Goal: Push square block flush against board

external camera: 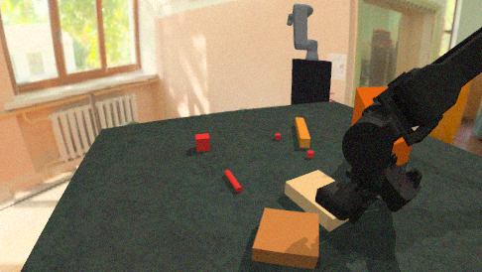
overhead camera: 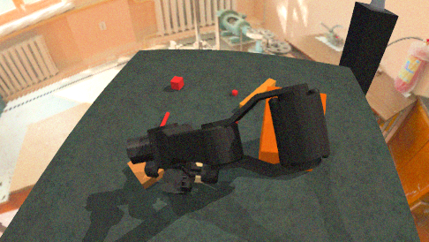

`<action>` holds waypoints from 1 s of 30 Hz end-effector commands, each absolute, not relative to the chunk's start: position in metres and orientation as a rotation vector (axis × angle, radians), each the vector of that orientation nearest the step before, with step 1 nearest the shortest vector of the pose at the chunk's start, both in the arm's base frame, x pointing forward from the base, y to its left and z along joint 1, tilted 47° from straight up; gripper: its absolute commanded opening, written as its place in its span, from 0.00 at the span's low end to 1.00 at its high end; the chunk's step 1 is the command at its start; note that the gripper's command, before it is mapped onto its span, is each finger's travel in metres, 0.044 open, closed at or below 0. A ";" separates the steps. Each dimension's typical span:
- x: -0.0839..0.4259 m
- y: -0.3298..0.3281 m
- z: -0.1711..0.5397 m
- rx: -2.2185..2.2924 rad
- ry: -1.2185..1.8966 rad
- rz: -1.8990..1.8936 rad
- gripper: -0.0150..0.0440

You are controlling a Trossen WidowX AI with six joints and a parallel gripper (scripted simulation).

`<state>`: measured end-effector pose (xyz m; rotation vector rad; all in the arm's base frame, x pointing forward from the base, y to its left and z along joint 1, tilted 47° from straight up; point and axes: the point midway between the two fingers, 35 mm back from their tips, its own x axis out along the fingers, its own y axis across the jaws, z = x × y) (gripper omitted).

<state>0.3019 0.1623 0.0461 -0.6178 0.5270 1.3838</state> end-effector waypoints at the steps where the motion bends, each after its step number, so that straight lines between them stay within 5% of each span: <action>1: 0.300 0.159 0.038 -0.617 0.540 1.389 0.25; 30: 0.299 0.147 0.025 -0.616 0.539 1.389 0.25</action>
